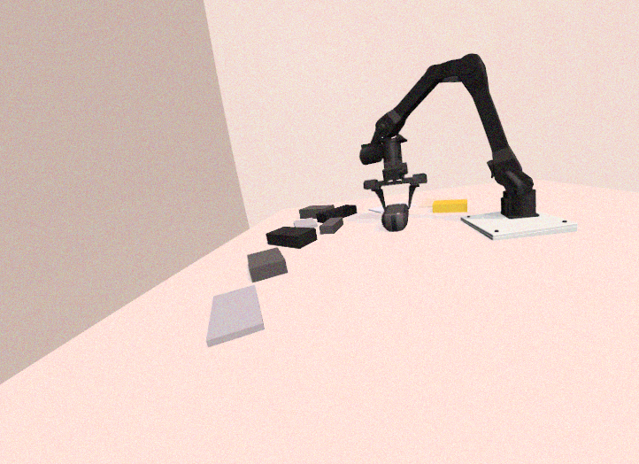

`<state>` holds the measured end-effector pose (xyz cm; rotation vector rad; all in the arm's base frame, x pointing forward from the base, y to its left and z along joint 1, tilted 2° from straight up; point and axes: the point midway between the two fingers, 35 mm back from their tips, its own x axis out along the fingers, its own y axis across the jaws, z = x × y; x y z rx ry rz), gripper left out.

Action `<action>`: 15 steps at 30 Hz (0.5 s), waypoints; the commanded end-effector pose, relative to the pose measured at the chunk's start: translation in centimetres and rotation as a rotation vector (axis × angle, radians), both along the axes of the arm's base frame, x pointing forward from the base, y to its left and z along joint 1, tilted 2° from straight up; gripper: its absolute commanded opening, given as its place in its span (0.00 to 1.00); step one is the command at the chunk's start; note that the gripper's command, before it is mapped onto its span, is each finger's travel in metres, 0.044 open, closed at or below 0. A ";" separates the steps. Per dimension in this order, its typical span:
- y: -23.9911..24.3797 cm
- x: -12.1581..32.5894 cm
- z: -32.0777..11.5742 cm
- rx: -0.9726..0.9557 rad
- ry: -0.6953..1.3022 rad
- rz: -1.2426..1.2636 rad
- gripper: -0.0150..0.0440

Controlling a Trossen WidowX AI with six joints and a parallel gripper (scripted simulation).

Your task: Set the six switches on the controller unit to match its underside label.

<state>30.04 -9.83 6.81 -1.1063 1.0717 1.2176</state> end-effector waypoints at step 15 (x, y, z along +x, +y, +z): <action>0.3 0.0 0.5 0.006 -0.004 0.005 0.82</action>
